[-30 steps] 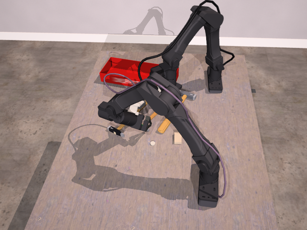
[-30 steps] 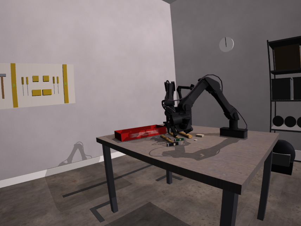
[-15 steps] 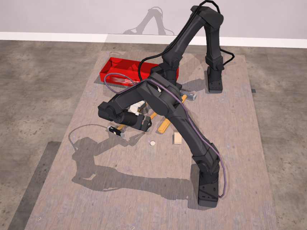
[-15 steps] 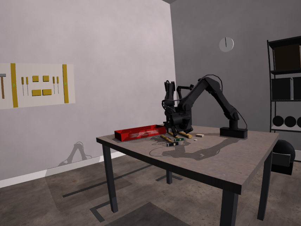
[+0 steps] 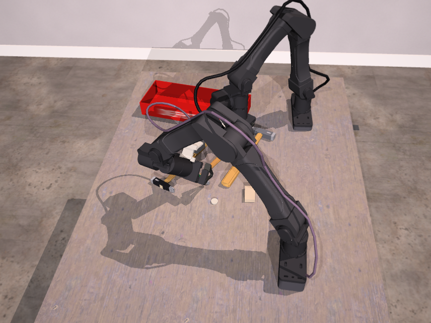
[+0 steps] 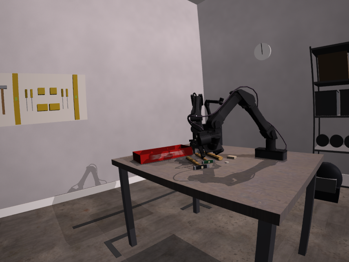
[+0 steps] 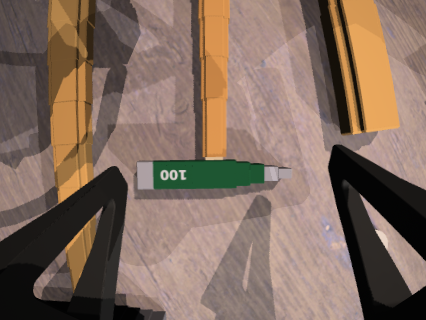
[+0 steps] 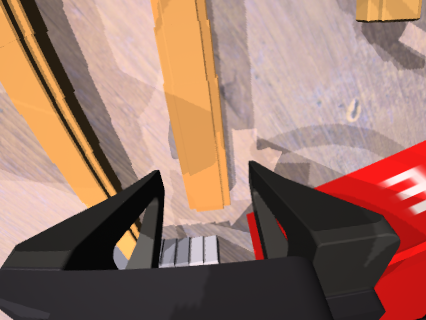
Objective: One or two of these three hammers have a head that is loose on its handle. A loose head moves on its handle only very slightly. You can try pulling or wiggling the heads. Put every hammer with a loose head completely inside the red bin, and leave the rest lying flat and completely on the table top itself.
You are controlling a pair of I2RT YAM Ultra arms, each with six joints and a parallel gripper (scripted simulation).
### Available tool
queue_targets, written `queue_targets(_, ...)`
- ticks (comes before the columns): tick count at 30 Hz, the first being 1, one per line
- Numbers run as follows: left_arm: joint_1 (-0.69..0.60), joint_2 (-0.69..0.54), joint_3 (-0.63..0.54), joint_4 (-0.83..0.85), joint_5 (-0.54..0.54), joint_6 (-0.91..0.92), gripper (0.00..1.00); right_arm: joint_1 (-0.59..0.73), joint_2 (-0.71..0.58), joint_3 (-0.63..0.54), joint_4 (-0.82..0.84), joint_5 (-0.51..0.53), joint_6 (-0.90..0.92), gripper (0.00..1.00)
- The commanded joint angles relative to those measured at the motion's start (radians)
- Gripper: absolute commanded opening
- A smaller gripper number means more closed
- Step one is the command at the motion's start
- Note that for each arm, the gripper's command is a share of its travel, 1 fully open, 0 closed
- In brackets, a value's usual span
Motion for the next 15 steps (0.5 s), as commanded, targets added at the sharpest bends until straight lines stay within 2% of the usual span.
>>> queue_targets(1, 0.005, -0.012, 0.004, -0.005, 0.026, 0.006, 1.00, 0.016, -0.042, 0.047, -0.046, -0.004, 0.012, 0.49)
queue_targets(3, 0.005, -0.012, 0.004, -0.005, 0.026, 0.006, 1.00, 0.016, -0.047, 0.056, -0.059, -0.004, 0.012, 0.49)
queue_targets(4, 0.005, -0.012, 0.004, -0.005, 0.026, 0.006, 1.00, 0.016, -0.050, 0.061, -0.067, -0.004, 0.012, 0.61)
queue_targets(6, 0.005, -0.012, 0.004, -0.005, 0.026, 0.006, 1.00, 0.016, -0.050, 0.061, -0.067, -0.004, 0.012, 0.61)
queue_targets(9, 0.005, -0.012, 0.004, -0.005, 0.026, 0.006, 1.00, 0.016, -0.068, 0.089, -0.112, -0.004, 0.011, 0.95)
queue_targets(10, 0.005, -0.012, 0.004, -0.005, 0.026, 0.006, 1.00, 0.016, -0.078, 0.103, -0.136, -0.004, 0.011, 1.00)
queue_targets(15, 0.005, -0.012, 0.004, -0.005, 0.026, 0.006, 1.00, 0.006, -0.094, 0.167, -0.236, -0.004, 0.001, 1.00)
